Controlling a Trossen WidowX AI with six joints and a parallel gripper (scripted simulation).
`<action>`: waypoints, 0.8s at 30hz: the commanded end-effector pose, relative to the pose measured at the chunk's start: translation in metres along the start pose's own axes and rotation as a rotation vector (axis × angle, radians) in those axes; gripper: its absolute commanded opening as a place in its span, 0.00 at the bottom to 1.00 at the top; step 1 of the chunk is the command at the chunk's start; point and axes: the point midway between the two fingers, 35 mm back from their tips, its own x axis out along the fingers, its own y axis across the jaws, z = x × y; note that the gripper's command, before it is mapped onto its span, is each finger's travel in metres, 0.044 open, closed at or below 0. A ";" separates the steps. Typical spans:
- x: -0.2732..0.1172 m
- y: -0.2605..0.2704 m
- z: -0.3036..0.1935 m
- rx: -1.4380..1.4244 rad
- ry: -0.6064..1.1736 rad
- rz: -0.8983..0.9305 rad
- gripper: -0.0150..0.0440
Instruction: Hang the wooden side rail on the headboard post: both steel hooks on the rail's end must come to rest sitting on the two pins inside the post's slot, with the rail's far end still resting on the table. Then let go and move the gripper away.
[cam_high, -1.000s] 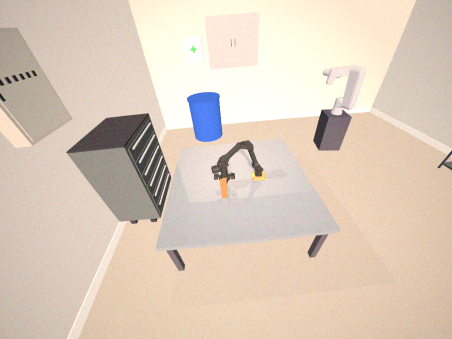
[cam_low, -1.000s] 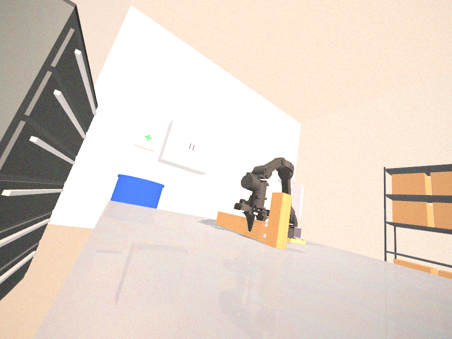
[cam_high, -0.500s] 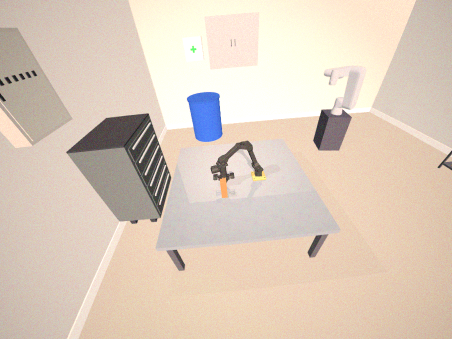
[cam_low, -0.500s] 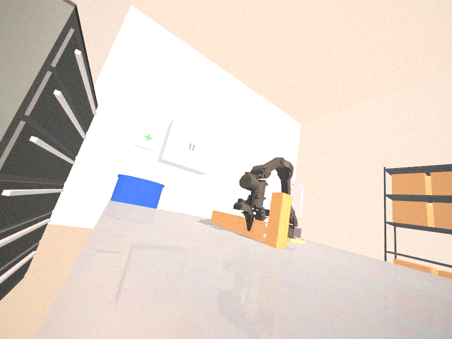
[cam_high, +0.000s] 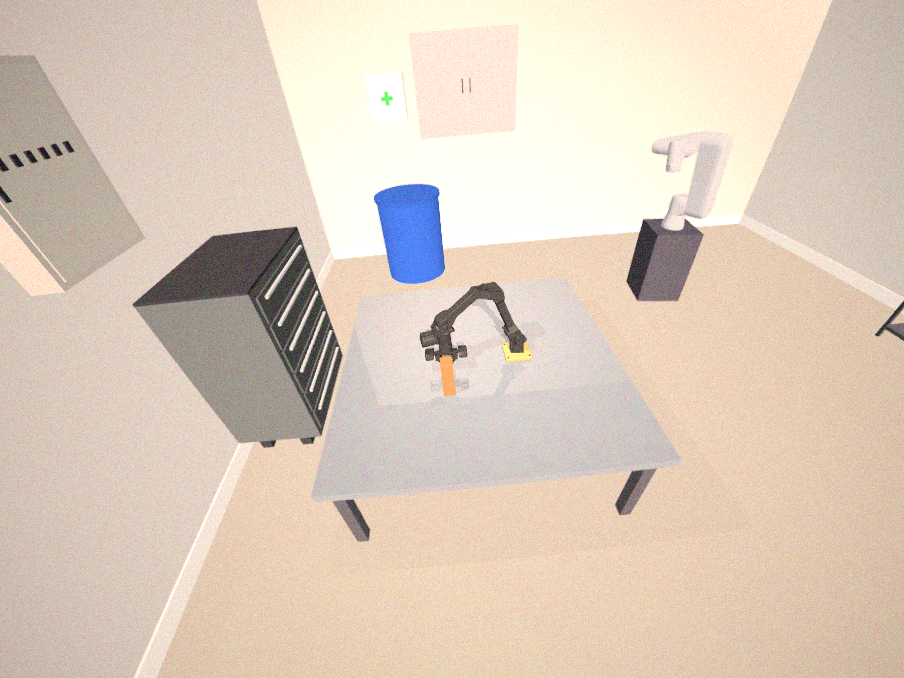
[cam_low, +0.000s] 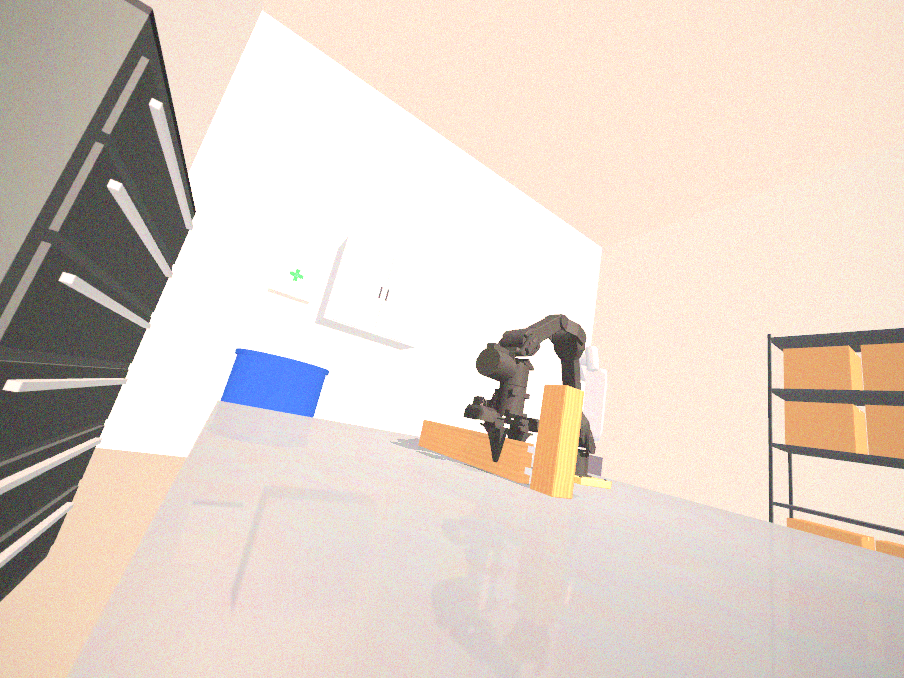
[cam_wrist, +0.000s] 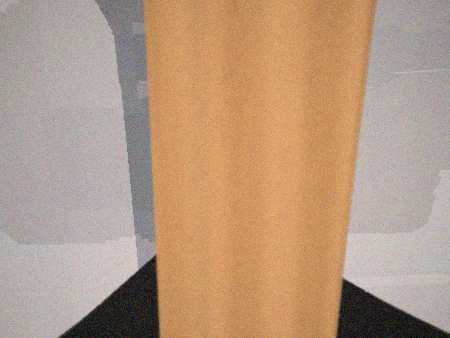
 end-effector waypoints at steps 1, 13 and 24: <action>0.000 0.000 0.000 0.000 0.000 0.000 0.25; 0.000 0.000 0.000 -0.011 -0.001 0.006 0.25; -0.002 0.000 0.000 -0.011 -0.001 0.006 0.25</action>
